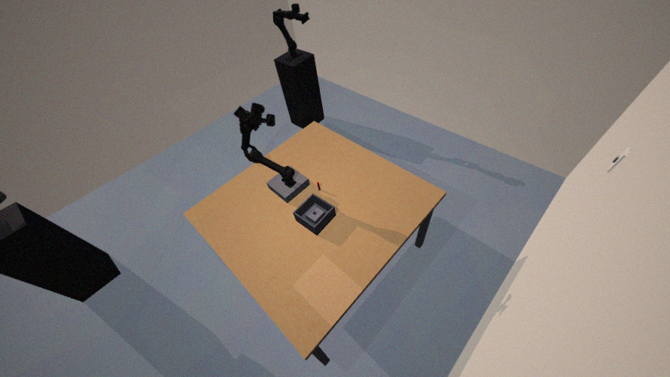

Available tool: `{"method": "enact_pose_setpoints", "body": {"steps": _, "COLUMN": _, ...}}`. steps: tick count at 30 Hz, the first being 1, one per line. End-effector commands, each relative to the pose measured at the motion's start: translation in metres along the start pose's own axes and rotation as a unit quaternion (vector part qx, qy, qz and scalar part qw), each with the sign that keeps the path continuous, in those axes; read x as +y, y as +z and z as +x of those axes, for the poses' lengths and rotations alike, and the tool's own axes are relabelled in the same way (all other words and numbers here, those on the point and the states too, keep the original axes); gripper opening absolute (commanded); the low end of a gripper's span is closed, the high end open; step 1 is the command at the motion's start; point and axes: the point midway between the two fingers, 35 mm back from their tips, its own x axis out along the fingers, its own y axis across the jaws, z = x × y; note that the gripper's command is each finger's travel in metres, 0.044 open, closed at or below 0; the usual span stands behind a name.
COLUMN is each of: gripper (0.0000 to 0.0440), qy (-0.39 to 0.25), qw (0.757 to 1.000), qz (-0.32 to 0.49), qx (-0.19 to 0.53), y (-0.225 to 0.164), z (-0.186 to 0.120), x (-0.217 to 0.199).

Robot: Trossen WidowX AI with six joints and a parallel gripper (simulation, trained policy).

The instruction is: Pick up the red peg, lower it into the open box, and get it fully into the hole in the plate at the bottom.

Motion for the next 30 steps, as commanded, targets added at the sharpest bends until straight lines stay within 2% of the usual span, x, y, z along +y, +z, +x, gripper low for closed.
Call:
{"method": "enact_pose_setpoints", "body": {"steps": 1, "gripper": 0.044, "qy": 0.031, "qw": 0.998, "qz": 0.032, "qx": 0.041, "y": -0.018, "z": 0.014, "x": 0.027}}
{"method": "enact_pose_setpoints", "body": {"steps": 8, "gripper": 0.044, "qy": 0.088, "qw": 0.983, "qz": 0.096, "qx": 0.127, "y": -0.057, "z": 0.032, "x": 0.081}}
{"method": "enact_pose_setpoints", "body": {"steps": 15, "gripper": 0.044, "qy": 0.135, "qw": 0.954, "qz": 0.154, "qx": 0.219, "y": -0.097, "z": 0.04, "x": 0.132}}
{"method": "enact_pose_setpoints", "body": {"steps": 22, "gripper": 0.044, "qy": 0.168, "qw": 0.911, "qz": 0.201, "qx": 0.318, "y": -0.139, "z": 0.036, "x": 0.181}}
{"method": "enact_pose_setpoints", "body": {"steps": 30, "gripper": 0.044, "qy": 0.19, "qw": 0.846, "qz": 0.245, "qx": 0.433, "y": -0.182, "z": 0.019, "x": 0.233}}
